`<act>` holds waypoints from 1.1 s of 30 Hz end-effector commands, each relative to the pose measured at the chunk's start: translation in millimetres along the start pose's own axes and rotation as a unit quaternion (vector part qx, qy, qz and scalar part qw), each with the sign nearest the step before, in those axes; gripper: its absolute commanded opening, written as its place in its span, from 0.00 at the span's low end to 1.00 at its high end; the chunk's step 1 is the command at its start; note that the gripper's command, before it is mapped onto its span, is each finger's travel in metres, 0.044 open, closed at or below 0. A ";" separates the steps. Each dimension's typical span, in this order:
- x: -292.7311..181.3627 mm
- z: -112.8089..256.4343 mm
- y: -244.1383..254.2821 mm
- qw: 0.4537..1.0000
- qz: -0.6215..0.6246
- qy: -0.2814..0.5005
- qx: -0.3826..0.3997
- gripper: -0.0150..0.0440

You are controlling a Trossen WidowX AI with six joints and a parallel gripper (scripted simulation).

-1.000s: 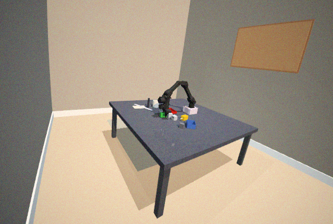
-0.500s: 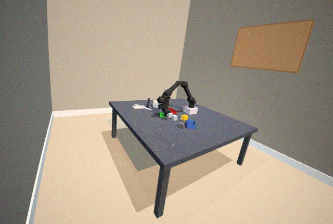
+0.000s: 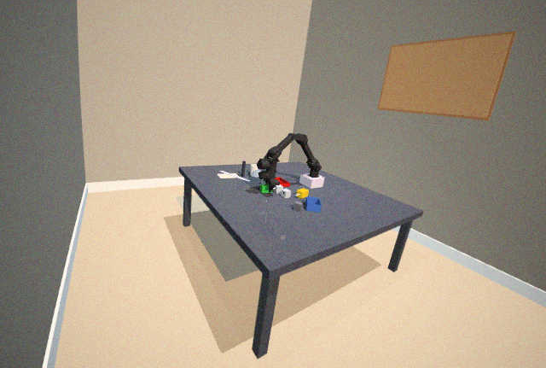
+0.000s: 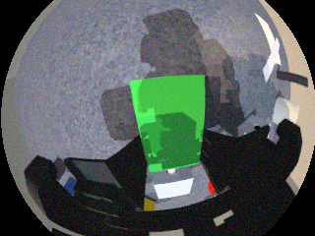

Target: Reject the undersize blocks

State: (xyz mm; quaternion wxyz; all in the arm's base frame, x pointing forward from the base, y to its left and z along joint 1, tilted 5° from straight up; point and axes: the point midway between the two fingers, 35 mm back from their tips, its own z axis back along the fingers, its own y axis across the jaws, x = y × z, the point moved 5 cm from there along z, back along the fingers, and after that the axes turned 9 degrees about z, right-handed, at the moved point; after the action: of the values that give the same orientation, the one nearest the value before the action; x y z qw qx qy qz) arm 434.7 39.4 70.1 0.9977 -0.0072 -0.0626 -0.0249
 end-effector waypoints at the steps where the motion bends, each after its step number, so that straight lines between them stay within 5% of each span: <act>1: 4.3 3.3 -0.2 1.000 0.002 -0.006 -0.001 0.25; 33: 15.0 3.7 -1.7 1.000 0.002 -0.007 -0.001 0.25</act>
State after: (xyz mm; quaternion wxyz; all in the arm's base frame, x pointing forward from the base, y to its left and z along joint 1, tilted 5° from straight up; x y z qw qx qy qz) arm 444.3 37.8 71.6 0.9977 -0.0075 -0.0628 -0.0248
